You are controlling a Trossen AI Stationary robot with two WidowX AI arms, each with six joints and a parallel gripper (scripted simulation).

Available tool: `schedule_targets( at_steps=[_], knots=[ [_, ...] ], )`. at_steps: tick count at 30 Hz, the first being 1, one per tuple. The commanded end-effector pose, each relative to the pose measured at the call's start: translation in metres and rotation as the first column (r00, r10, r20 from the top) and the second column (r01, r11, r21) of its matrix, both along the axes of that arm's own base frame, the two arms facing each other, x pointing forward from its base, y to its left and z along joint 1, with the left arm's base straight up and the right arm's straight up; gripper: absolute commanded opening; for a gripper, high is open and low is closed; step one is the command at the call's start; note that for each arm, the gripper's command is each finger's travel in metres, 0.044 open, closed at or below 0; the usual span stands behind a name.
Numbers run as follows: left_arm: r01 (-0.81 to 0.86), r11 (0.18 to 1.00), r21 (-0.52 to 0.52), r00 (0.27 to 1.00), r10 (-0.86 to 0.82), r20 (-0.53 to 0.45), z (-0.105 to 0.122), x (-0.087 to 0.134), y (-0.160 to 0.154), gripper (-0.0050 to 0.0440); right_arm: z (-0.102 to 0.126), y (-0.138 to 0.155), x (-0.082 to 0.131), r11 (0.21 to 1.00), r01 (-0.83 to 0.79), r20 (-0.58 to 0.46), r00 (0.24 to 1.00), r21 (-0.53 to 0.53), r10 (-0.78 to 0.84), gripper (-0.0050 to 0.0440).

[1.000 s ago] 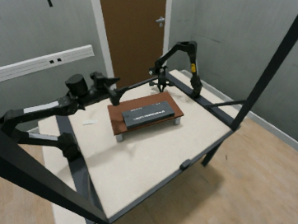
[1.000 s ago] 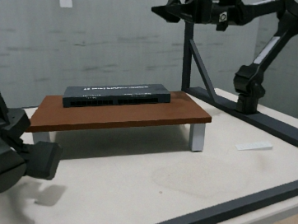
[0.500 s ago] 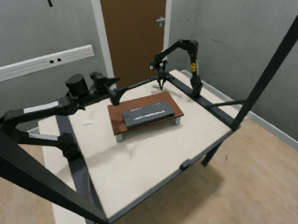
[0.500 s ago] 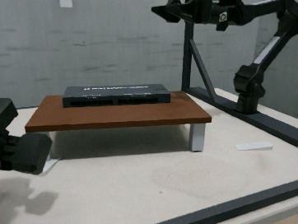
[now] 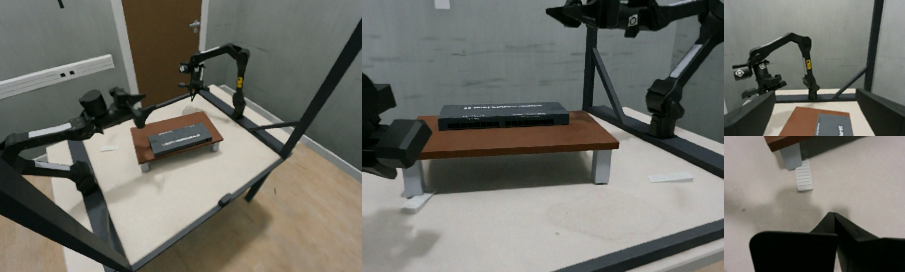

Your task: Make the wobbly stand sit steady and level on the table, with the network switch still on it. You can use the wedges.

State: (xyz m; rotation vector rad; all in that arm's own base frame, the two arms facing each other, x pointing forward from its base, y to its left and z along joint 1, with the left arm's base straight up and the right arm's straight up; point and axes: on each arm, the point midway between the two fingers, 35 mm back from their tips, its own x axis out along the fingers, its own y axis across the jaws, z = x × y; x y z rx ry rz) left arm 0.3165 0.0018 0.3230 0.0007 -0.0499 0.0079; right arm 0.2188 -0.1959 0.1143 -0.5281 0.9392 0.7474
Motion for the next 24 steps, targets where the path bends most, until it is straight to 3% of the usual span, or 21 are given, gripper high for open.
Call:
schedule_targets(
  at_steps=[1, 11, 13, 24],
  knots=[
    [0.006, 1.0, 0.003, 0.999, -0.006, 0.045, 0.018, -0.004, -0.002, 0.04, 0.004, 0.01, 0.018, 0.995, 0.051, -0.002, 0.999, -0.089, -0.051, -0.005],
    [0.01, 1.0, 0.0, 0.999, -0.01, 0.044, 0.018, -0.004, -0.003, 0.04, 0.025, 0.029, 0.059, 0.948, 0.225, 0.122, 0.972, -0.223, -0.202, -0.005],
    [0.01, 1.0, 0.0, 0.999, -0.01, 0.044, 0.018, -0.004, -0.003, 0.04, 0.025, 0.029, 0.059, 0.948, 0.225, 0.122, 0.972, -0.223, -0.202, -0.005],
    [0.012, 1.0, -0.003, 0.999, -0.012, 0.043, 0.017, -0.005, -0.003, 0.04, 0.068, 0.065, 0.098, 0.882, 0.438, 0.373, 0.858, -0.174, -0.353, -0.005]
  ],
)
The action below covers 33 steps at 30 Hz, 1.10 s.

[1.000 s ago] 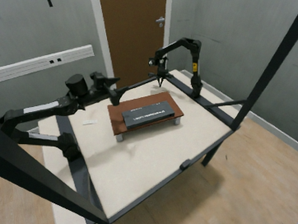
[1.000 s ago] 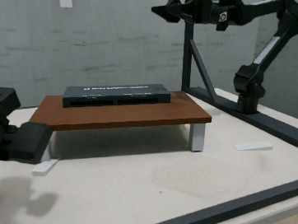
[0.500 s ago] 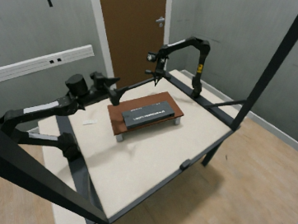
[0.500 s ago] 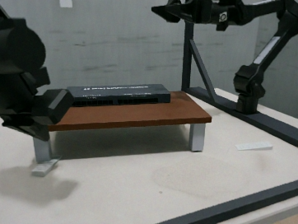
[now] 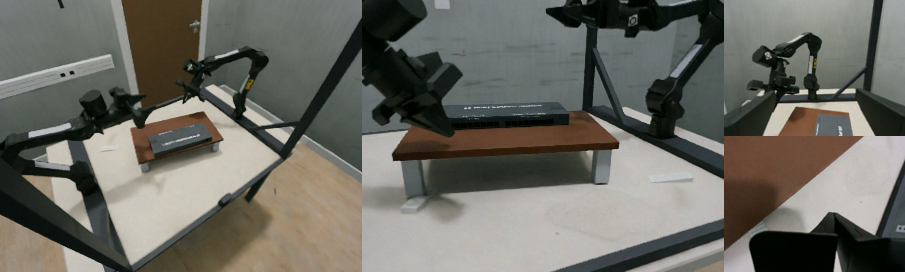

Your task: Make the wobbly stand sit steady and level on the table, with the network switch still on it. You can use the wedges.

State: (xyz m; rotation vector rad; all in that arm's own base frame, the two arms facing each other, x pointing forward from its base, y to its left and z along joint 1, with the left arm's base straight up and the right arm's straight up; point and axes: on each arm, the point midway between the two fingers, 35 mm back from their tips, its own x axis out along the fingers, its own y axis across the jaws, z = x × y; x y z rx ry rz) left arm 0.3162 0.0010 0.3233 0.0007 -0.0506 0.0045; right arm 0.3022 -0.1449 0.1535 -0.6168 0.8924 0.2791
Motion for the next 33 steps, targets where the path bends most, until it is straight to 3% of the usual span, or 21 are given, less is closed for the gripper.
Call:
schedule_targets(
  at_steps=[1, 9, 16, 20, 28, 33],
  knots=[
    [0.01, 1.0, -0.005, 0.999, -0.01, 0.038, 0.015, -0.004, -0.002, 0.04, 0.032, 0.018, 0.017, 0.995, 0.094, 0.162, 0.983, -0.035, -0.088, -0.005],
    [0.011, 1.0, -0.003, 1.0, -0.011, 0.027, 0.01, -0.004, -0.003, 0.04, 0.062, 0.043, 0.03, 0.985, 0.165, 0.335, 0.927, 0.041, -0.169, -0.005],
    [0.012, 1.0, -0.006, 1.0, -0.012, 0.018, 0.005, -0.004, -0.003, 0.04, 0.102, 0.079, 0.035, 0.962, 0.181, 0.522, 0.812, 0.204, -0.263, -0.005],
    [0.012, 1.0, -0.004, 0.999, -0.012, 0.037, 0.014, -0.004, -0.003, 0.04, 0.124, 0.099, 0.032, 0.935, 0.15, 0.601, 0.73, 0.323, -0.325, -0.005],
    [0.012, 1.0, -0.004, 0.999, -0.012, 0.033, 0.012, -0.004, -0.003, 0.04, 0.146, 0.118, 0.025, 0.894, 0.088, 0.653, 0.652, 0.439, -0.385, -0.005],
    [0.013, 1.0, -0.007, 0.999, -0.013, 0.03, 0.01, -0.004, -0.003, 0.04, 0.18, 0.145, 0.007, 0.787, -0.063, 0.685, 0.538, 0.614, -0.492, -0.005]
  ],
)
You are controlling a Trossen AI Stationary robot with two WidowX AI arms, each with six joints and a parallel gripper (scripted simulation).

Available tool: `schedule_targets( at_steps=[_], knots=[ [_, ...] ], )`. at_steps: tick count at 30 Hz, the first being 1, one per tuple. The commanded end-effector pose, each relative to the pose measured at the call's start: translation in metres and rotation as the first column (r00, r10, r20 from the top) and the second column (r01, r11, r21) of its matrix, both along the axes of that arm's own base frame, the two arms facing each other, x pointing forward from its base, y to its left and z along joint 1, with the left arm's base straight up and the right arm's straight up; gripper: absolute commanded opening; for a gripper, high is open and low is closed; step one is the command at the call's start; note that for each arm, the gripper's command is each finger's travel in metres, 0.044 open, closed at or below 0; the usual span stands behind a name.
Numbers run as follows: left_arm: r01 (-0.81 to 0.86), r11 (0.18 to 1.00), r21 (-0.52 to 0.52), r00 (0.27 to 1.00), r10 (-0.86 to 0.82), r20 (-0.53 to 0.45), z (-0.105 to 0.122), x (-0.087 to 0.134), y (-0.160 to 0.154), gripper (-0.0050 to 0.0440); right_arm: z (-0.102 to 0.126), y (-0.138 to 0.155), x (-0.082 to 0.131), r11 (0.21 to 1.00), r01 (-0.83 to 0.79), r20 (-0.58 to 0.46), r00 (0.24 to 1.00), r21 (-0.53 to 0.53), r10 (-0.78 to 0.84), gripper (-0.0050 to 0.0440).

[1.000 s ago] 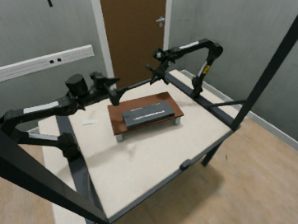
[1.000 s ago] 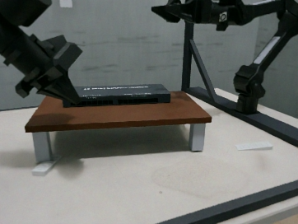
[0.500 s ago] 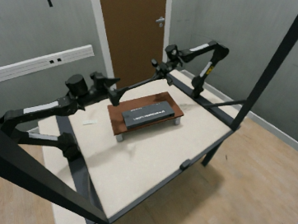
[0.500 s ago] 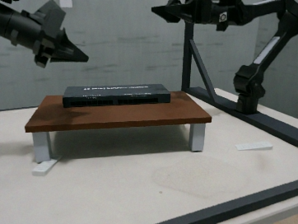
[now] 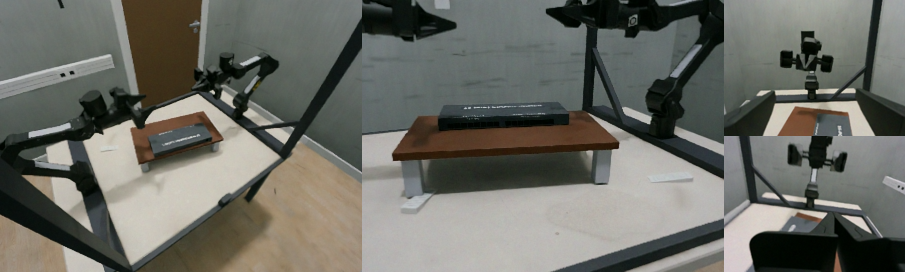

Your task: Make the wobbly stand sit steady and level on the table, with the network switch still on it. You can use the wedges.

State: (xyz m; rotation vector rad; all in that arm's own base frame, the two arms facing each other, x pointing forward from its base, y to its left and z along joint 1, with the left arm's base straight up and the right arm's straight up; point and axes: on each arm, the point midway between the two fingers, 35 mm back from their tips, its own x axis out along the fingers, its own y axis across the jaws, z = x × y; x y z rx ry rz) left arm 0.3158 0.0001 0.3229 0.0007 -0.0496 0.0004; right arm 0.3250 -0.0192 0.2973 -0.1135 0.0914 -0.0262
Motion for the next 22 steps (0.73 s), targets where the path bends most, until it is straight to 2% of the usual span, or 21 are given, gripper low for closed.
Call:
schedule_targets(
  at_steps=[1, 7, 10, 22],
  knots=[
    [0.009, 1.0, -0.007, 0.999, -0.009, 0.03, 0.0104, -0.0039, -0.002, 0.04, 0.0397, 0.0215, -0.0173, 0.989, -0.03, 0.2, 0.98, 0.146, 0.001, -0.005],
    [0.009, 1.0, -0.006, 1.0, -0.009, 0.027, 0.0088, -0.0038, -0.0021, 0.04, 0.0376, 0.0224, -0.015, 0.988, -0.031, 0.198, 0.98, 0.153, 0.001, -0.005],
    [0.009, 1.0, -0.006, 1.0, -0.008, 0.026, 0.0083, -0.0038, -0.002, 0.04, 0.0415, 0.0199, -0.0114, 0.995, -0.027, 0.185, 0.983, 0.101, 0.007, -0.005],
    [0.009, 1.0, -0.006, 1.0, -0.008, 0.026, 0.0084, -0.0038, -0.002, 0.04, 0.0419, 0.0194, -0.0117, 0.995, -0.024, 0.186, 0.982, 0.101, 0.004, -0.005]
  ],
)
